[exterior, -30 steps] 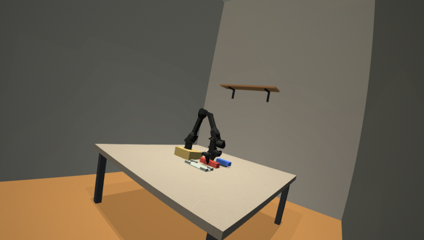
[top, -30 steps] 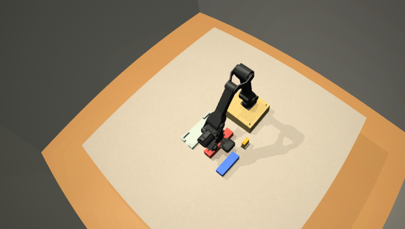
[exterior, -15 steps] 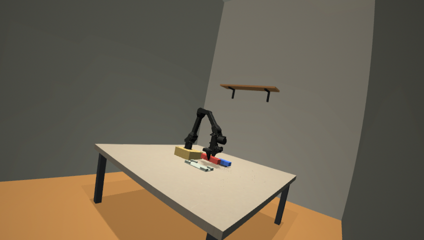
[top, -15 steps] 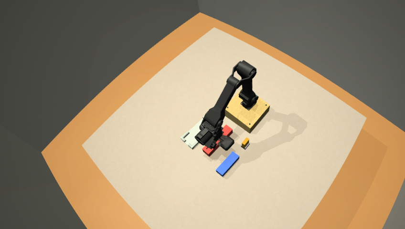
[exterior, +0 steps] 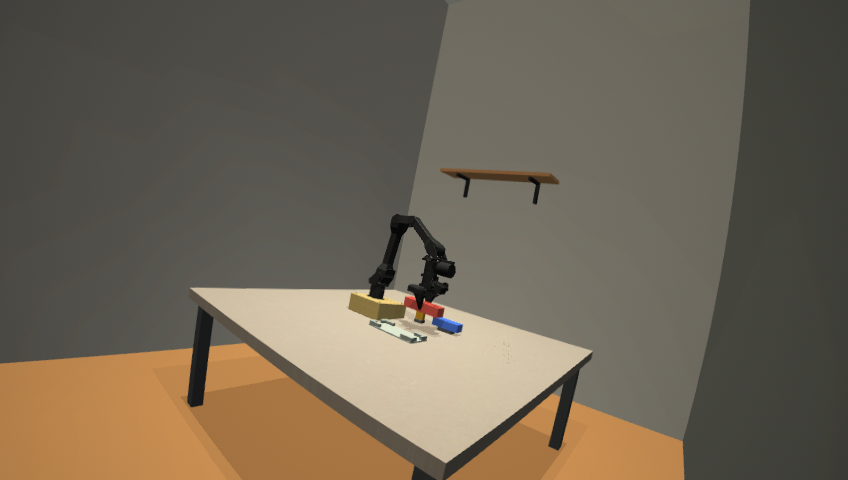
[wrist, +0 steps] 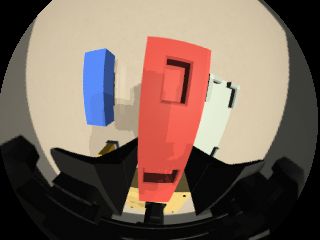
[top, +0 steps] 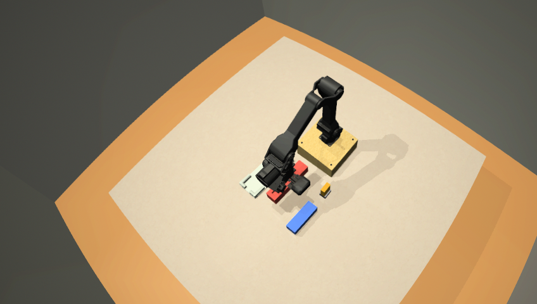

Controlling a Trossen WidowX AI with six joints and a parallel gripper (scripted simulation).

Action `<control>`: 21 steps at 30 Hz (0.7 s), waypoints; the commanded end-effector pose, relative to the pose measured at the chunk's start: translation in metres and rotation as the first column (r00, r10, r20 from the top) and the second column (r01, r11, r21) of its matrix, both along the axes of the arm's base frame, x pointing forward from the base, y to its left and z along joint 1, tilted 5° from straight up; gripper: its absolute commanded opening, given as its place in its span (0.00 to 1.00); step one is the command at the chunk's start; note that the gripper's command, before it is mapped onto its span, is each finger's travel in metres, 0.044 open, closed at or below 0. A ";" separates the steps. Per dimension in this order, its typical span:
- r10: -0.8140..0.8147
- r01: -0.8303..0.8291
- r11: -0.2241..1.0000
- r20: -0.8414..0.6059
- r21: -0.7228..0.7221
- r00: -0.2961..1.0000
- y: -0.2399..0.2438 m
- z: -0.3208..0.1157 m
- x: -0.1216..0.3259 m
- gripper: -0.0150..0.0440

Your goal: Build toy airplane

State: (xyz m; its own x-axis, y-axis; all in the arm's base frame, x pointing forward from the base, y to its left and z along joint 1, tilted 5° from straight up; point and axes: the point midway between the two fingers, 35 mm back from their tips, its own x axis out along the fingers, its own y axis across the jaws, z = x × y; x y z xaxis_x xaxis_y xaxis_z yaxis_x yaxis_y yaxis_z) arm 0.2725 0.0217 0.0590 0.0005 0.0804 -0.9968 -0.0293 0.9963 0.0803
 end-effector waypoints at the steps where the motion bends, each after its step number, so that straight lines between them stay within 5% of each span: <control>1: 0.002 -0.002 1.000 0.012 0.004 1.000 -0.001 0.014 0.001 0.25; 21: -0.006 0.005 1.000 0.014 0.001 1.000 -0.021 0.037 -0.001 0.25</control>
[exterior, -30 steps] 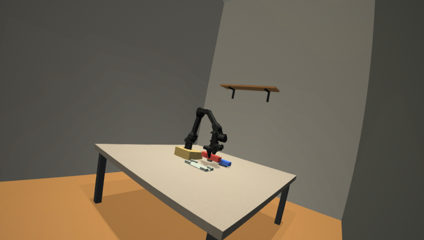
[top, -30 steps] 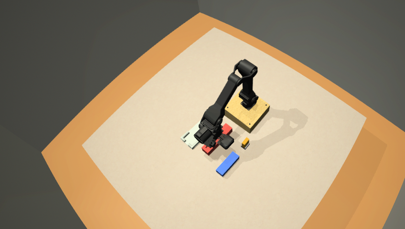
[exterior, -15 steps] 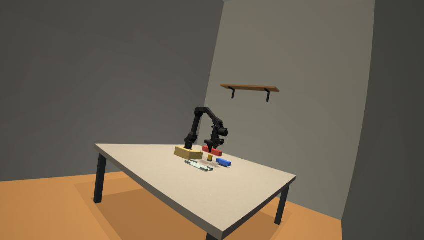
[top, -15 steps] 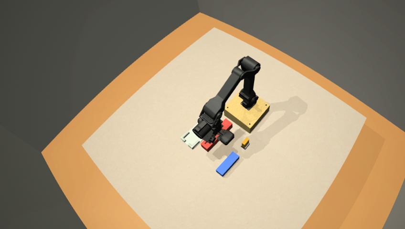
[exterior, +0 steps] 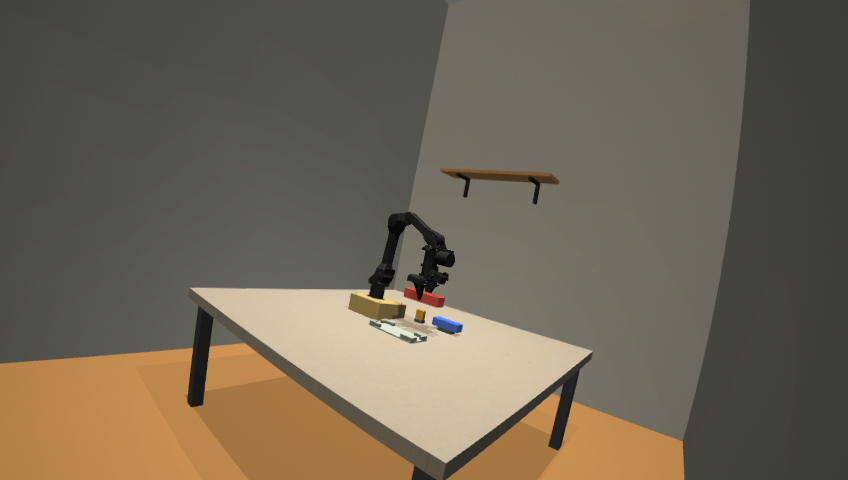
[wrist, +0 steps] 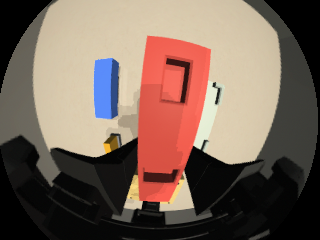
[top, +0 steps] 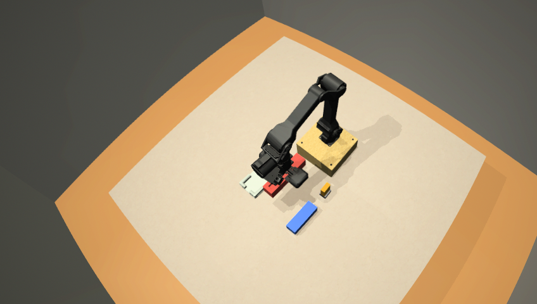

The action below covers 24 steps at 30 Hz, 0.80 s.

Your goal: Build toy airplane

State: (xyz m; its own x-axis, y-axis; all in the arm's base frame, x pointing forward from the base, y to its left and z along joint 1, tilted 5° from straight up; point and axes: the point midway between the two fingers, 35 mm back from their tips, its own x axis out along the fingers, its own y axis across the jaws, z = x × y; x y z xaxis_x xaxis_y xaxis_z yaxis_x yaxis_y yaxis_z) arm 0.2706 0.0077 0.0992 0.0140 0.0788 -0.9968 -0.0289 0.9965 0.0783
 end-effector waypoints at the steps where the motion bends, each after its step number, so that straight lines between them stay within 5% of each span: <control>1: -0.005 0.005 1.000 0.001 0.002 1.000 -0.010 -0.005 0.002 0.25; 24: -0.059 0.059 0.998 -0.006 -0.005 0.998 -0.071 -0.043 0.002 0.25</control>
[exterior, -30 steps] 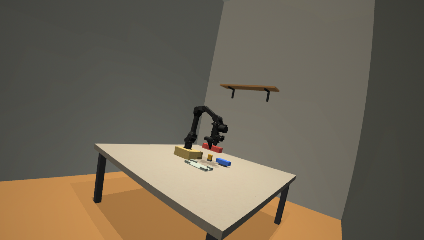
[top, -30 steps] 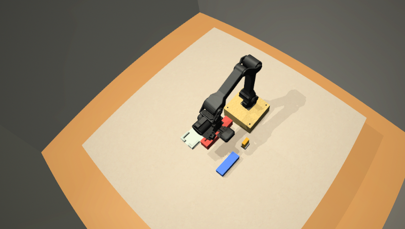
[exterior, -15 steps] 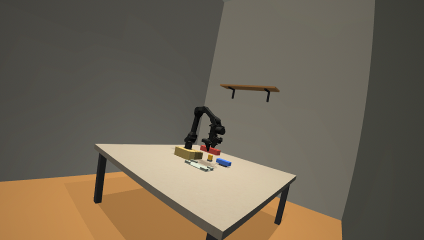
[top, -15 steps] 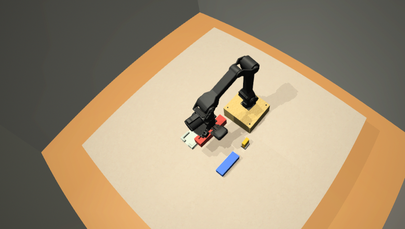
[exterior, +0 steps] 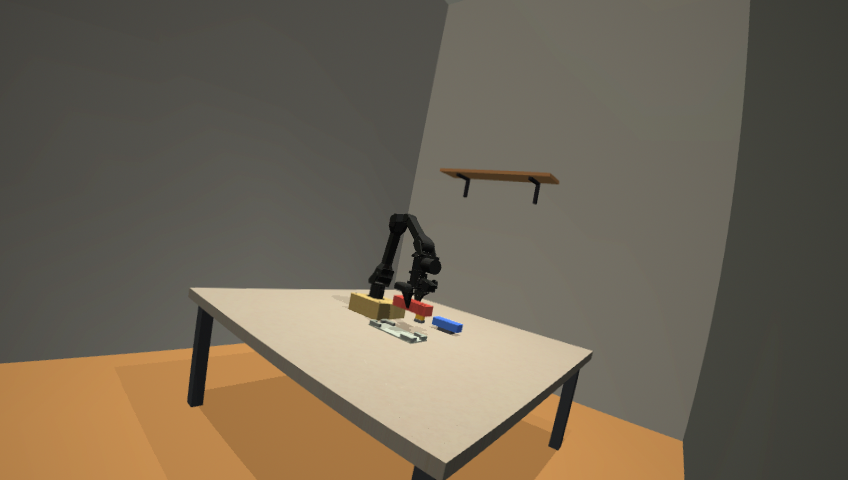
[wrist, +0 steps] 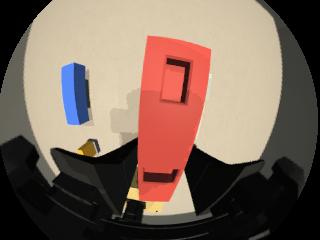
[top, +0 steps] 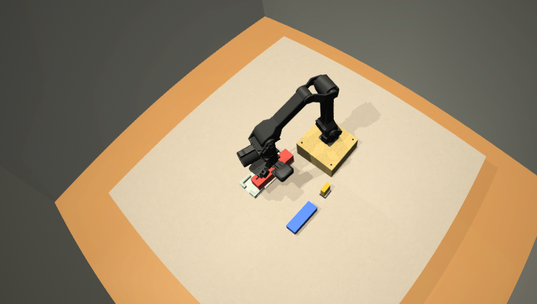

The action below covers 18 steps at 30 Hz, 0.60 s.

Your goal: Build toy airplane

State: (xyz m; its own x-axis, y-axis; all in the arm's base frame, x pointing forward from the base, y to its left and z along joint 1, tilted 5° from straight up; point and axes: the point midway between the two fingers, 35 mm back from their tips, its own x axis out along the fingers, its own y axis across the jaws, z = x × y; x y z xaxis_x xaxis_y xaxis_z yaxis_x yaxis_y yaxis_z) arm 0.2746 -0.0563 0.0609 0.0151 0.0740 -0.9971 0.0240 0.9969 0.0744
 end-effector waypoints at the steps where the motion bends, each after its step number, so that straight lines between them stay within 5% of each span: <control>1: -0.008 0.008 1.000 -0.004 0.001 1.000 -0.010 -0.006 -0.002 0.25; 18: -0.001 0.001 1.000 -0.002 -0.001 1.000 -0.052 -0.032 -0.011 0.25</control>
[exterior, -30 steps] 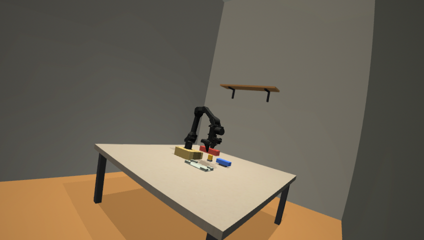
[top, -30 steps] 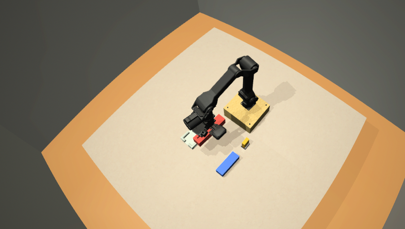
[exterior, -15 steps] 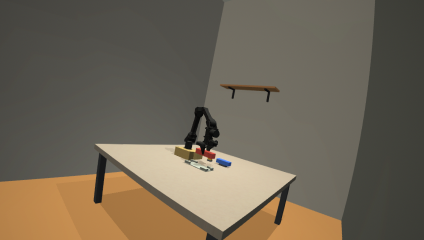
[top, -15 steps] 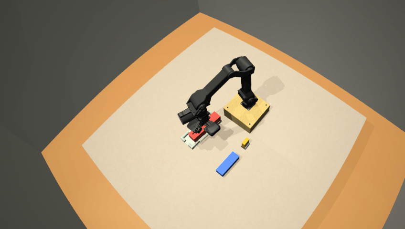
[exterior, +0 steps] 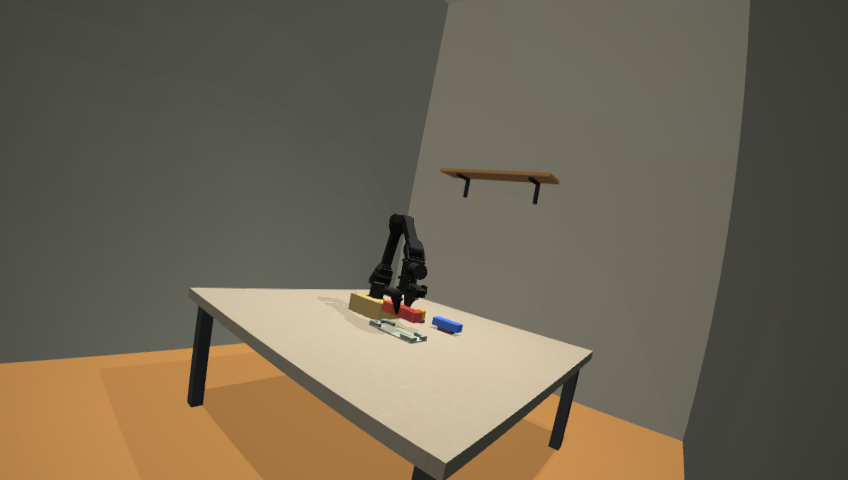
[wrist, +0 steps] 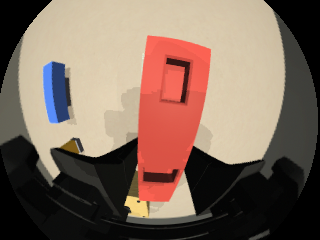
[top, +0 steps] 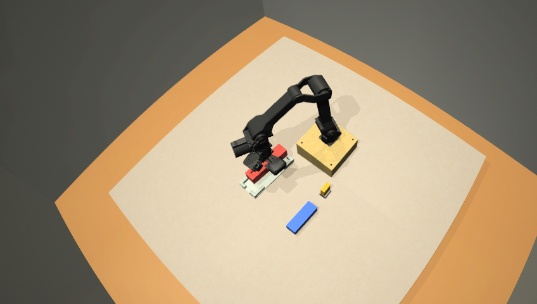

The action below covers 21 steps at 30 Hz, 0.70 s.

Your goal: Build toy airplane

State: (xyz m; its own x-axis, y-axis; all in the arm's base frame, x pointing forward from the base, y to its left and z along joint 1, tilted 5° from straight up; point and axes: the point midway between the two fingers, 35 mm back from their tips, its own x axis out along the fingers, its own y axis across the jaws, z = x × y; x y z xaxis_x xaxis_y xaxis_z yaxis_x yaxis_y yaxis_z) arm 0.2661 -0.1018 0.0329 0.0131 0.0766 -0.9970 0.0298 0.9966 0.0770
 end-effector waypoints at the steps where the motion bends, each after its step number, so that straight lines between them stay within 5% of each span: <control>1: 0.005 -0.005 1.000 0.001 -0.004 1.000 -0.008 -0.005 -0.003 0.25; 10: 0.005 -0.005 1.000 0.001 -0.004 1.000 -0.009 -0.005 -0.003 0.58; 21: 0.005 -0.005 1.000 0.001 -0.004 1.000 -0.009 -0.005 -0.003 0.58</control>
State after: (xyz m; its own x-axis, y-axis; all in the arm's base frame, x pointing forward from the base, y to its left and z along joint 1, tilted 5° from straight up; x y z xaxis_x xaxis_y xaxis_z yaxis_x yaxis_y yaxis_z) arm 0.2633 -0.1094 0.0280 0.0132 0.0776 -0.9969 0.0282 0.9966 0.0779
